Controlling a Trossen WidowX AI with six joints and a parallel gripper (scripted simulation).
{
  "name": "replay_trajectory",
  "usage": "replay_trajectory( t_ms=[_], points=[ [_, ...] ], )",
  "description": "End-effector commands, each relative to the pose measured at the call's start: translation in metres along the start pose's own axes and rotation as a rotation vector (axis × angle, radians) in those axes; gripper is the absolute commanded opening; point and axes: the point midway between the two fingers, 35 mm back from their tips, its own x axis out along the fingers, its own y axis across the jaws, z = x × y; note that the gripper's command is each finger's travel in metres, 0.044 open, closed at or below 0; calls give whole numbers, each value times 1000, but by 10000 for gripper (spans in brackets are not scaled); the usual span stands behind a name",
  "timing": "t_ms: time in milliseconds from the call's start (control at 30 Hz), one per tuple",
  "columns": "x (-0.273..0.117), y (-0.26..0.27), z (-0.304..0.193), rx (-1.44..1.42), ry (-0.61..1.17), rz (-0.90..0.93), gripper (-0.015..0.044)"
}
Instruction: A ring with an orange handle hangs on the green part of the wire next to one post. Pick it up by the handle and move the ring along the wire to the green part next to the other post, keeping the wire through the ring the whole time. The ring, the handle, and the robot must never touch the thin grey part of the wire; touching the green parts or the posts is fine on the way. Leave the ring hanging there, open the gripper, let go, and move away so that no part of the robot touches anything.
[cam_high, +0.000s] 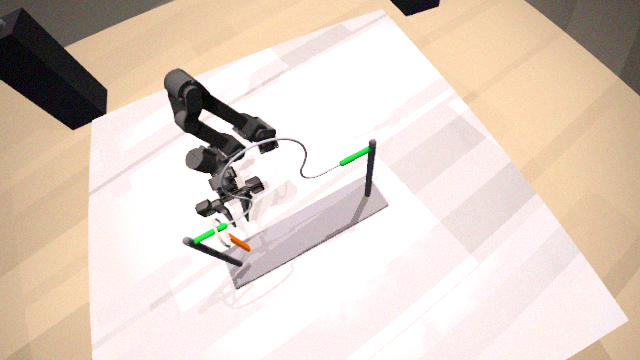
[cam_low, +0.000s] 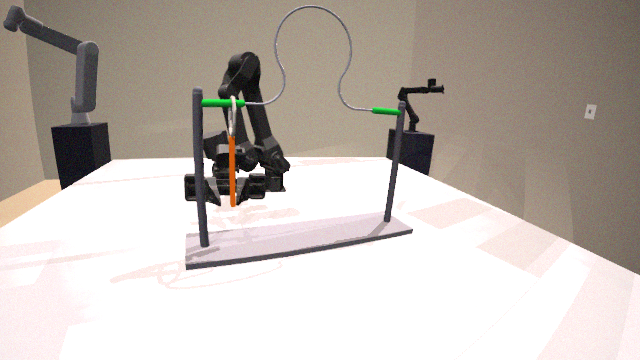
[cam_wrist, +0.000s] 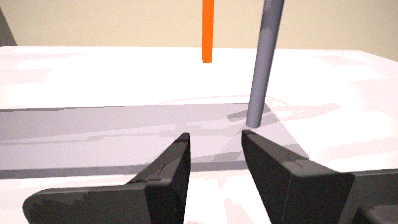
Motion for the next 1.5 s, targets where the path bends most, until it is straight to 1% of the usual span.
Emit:
replay_trajectory(
  t_ms=[0,267,567,1467],
  points=[
    [12,-2,15,0,-11,10,160],
    [35,-4,47,36,-36,26,160],
    [39,-5,48,36,-36,27,160],
    [79,-7,51,35,-37,27,160]
  ],
)
